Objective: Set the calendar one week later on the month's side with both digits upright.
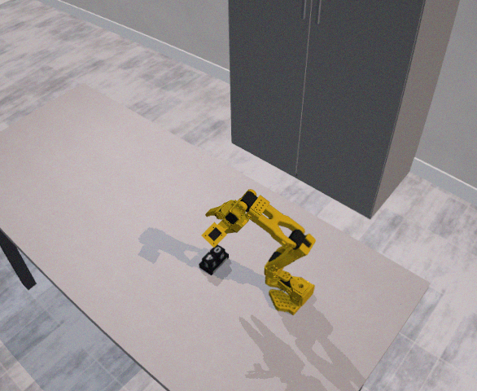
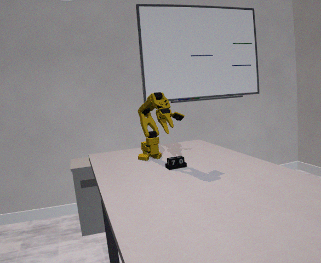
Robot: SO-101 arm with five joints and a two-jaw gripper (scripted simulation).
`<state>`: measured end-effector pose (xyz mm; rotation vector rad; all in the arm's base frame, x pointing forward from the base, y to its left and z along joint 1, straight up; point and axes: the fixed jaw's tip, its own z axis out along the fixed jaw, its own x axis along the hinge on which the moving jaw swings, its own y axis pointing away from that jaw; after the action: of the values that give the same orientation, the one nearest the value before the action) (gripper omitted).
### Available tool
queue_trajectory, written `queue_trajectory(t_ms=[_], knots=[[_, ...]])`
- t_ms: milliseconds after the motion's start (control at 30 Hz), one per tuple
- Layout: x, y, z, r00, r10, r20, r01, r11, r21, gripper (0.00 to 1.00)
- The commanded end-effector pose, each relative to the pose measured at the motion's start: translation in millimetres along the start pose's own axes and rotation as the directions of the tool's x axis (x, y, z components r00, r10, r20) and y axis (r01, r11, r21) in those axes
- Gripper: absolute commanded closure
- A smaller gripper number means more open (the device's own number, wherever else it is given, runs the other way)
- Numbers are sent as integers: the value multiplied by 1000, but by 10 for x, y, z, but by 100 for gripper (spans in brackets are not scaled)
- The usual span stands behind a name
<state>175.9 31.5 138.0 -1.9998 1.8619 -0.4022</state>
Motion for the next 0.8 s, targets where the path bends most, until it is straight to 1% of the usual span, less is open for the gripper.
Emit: queue_trajectory(t_ms=[0,133,233,333,467,533,667,767], knots=[[4,-66,-59,1000,16,3,-16,999,40,65],[5,-58,-33,1000,16,1,-16,1000,23,65],[7,-36,29,1000,16,-4,-16,1000,-20,65],[11,5,128,1000,15,-12,-16,996,-89,65],[20,91,290,1000,13,-25,-18,978,-206,65],[20,91,290,1000,13,-25,-18,978,-206,65],[31,195,441,999,10,-38,-22,947,-321,65],[38,264,523,999,7,-46,-24,922,-385,65]])
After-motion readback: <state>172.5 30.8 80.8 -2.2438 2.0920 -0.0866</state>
